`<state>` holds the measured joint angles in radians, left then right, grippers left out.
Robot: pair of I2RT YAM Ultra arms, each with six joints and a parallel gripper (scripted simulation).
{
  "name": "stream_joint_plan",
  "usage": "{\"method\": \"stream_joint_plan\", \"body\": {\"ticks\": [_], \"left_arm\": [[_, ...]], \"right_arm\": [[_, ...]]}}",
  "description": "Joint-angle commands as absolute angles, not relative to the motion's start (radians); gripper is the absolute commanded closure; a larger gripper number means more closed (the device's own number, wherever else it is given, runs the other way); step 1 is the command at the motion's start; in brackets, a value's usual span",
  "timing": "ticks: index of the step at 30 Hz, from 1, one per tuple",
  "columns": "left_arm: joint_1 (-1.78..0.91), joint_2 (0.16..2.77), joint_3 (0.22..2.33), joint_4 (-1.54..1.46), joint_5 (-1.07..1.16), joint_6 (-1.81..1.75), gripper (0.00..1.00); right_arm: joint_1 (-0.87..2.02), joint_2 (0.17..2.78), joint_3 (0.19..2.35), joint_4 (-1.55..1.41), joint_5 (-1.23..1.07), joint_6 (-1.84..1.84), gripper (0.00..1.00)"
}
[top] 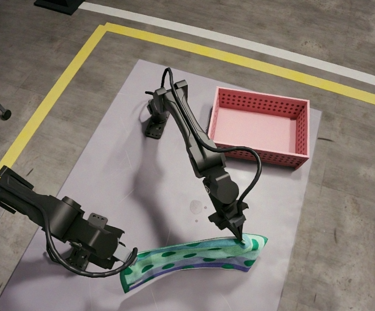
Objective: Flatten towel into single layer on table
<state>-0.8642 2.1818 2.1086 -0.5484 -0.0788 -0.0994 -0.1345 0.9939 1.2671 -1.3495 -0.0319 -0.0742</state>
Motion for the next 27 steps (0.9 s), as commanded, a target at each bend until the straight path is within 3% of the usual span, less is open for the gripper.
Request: {"method": "stream_joint_plan", "body": {"ticks": [1, 27], "left_arm": [[-0.844, 2.138, 2.055, -0.401, -0.045, -0.047, 1.00], [-0.836, 2.149, 2.038, -0.276, -0.003, 0.005, 1.00]], "right_arm": [[-0.124, 0.969, 1.305, -1.326, -0.016, -0.045, 1.00], [-0.146, 0.964, 1.321, -1.317, 0.004, -0.004, 1.00]]}}
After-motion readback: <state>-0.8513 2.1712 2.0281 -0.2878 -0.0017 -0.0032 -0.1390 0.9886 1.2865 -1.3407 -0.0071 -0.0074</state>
